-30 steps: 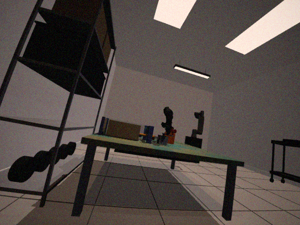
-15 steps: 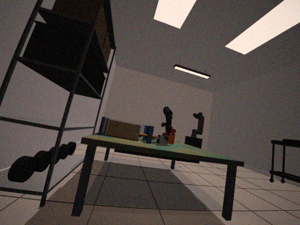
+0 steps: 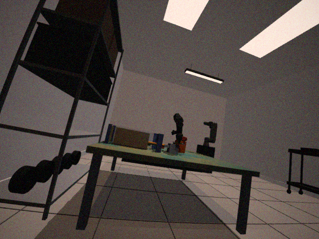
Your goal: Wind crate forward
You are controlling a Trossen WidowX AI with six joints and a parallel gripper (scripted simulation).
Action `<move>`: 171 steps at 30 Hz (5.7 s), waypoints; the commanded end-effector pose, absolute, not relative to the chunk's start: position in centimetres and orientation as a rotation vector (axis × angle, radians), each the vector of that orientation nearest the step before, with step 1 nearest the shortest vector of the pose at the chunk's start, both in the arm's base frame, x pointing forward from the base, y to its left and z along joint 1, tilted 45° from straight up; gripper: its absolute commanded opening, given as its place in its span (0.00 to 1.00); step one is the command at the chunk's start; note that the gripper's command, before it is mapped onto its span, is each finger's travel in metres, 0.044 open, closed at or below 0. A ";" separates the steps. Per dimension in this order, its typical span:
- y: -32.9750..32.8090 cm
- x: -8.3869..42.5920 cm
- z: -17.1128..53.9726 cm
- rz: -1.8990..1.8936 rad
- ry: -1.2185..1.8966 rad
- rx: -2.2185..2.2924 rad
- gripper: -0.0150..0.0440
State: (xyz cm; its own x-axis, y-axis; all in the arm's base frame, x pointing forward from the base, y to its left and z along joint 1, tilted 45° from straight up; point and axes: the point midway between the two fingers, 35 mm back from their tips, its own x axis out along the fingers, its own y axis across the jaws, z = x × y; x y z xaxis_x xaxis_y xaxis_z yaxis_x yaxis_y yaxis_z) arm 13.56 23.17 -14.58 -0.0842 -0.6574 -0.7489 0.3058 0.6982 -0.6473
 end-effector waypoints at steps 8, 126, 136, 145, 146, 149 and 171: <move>23.4 13.8 -15.0 -0.888 1.393 -0.217 0.25; 22.5 13.8 -16.2 -0.907 1.382 -0.193 0.25; 22.6 13.9 -16.3 -0.931 1.362 -0.157 0.25; 22.6 14.0 -16.4 -0.939 1.355 -0.146 0.25; 22.7 14.0 -16.4 -0.948 1.347 -0.132 0.25; 22.7 14.0 -16.4 -0.956 1.340 -0.121 0.25; 23.8 14.0 -15.4 -0.938 1.348 -0.138 1.00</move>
State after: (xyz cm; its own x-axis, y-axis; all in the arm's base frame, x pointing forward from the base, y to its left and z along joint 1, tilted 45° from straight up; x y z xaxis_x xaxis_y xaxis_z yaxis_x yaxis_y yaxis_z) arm 13.89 23.12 -15.85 -0.0802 -0.6398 -0.7643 0.4960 0.6395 -0.5874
